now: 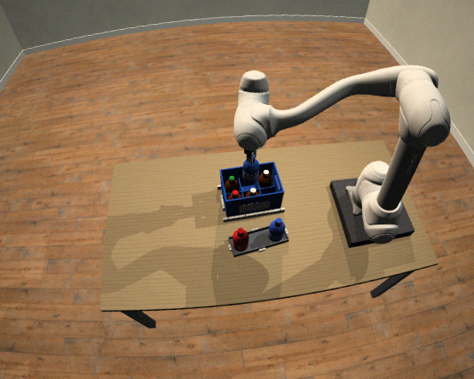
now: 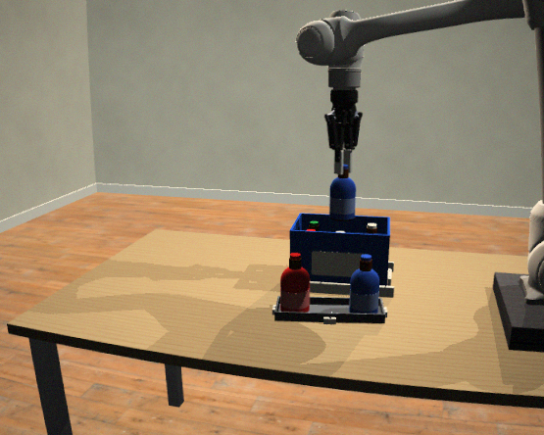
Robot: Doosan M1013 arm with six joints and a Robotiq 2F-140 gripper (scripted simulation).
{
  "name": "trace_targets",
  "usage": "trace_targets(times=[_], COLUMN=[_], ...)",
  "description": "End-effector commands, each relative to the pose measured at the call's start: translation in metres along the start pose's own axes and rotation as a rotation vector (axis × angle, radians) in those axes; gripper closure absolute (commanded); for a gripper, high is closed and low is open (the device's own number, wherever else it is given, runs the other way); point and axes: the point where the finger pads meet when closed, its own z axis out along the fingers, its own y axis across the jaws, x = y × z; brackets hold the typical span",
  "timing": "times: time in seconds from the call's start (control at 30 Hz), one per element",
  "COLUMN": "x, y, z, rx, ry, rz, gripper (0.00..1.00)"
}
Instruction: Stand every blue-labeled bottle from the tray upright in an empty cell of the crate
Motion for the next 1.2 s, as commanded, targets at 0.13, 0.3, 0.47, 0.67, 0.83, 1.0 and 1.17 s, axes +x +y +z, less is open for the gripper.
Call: trace_targets(times=[0.13, 0.3, 0.47, 0.67, 0.83, 1.0, 1.17], x=[-0.005, -0.009, -0.011, -0.014, -0.016, -0.018, -0.018], y=[-0.007, -0.012, -0.015, -0.019, -0.021, -0.023, -0.024], z=[0.000, 0.000, 0.000, 0.000, 0.000, 0.000, 0.000], rx=[0.000, 0.000, 0.000, 0.000, 0.000, 0.000, 0.000], ry=[0.000, 0.000, 0.000, 0.000, 0.000, 0.000, 0.000], rz=[0.000, 0.000, 0.000, 0.000, 0.000, 0.000, 0.000], gripper=[1.00, 1.00, 1.00, 1.00, 1.00, 1.00, 1.00])
